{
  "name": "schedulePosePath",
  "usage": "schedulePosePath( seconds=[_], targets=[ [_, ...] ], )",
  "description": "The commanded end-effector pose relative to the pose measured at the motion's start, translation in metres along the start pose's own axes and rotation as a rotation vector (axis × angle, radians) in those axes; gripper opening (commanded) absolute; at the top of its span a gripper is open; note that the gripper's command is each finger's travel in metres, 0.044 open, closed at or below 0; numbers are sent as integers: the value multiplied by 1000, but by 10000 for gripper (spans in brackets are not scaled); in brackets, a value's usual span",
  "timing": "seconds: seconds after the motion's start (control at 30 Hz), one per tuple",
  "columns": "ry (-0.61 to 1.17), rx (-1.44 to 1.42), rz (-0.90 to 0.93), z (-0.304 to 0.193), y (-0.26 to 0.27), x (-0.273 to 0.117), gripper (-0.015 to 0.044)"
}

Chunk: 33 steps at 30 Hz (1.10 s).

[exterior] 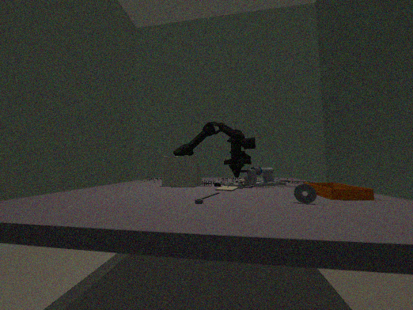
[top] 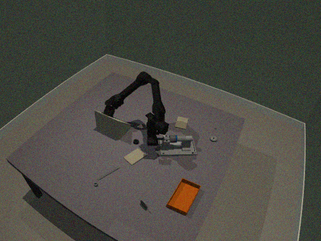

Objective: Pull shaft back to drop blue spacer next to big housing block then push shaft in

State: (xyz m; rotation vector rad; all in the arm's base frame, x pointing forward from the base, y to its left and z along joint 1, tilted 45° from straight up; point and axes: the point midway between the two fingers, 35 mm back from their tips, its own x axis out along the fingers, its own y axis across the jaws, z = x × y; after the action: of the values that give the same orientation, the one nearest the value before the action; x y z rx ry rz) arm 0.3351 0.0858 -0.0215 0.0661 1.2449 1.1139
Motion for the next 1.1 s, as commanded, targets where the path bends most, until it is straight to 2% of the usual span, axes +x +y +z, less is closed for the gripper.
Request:
schedulePosePath(
  seconds=[0.0, 1.07],
  targets=[
    [4, 2, -3, -3, 0, 0, 0],
    [5, 2, -3, -6, 0, 0, 0]
  ],
)
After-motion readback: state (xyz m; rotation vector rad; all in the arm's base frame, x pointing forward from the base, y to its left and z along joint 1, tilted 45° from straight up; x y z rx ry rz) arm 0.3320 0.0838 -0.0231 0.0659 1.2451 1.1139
